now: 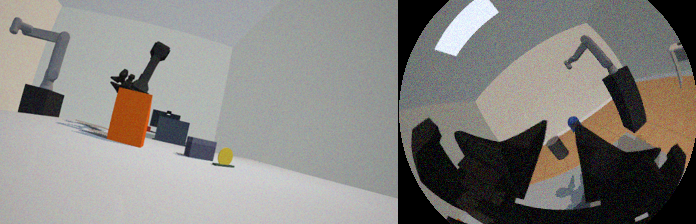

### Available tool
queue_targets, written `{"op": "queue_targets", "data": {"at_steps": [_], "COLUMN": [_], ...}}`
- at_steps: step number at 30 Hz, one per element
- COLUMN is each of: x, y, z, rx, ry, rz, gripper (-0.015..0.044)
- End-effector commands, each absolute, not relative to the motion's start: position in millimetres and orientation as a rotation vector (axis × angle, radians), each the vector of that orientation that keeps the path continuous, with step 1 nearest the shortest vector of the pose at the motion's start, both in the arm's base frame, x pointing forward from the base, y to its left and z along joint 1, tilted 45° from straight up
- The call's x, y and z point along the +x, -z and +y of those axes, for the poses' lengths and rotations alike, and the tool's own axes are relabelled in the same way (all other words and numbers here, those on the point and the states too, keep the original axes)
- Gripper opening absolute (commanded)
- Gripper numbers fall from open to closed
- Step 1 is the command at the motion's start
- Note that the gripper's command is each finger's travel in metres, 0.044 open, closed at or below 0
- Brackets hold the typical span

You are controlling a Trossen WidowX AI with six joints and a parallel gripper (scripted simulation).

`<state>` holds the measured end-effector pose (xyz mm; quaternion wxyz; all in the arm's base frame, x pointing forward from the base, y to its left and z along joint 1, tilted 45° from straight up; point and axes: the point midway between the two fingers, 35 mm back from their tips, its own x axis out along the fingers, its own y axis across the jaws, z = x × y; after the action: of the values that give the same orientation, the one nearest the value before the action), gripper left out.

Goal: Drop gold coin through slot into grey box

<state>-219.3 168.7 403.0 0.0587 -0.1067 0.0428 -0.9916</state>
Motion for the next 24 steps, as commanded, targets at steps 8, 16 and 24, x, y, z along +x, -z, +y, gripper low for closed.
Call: {"op": "queue_targets", "data": {"at_steps": [8, 16, 24], "x": [-153.5, -69.9, 43.8], "y": [-385.2, -359.4, -323.3], "z": [290.5, 359.6, 400.6], "rx": [-0.348, -0.307, -0.247], "ry": [3.458, 3.772, 4.089], "rz": [-0.020, -0.154, -0.380], "gripper": [0.0161, 0.0161, 0.0161]}}
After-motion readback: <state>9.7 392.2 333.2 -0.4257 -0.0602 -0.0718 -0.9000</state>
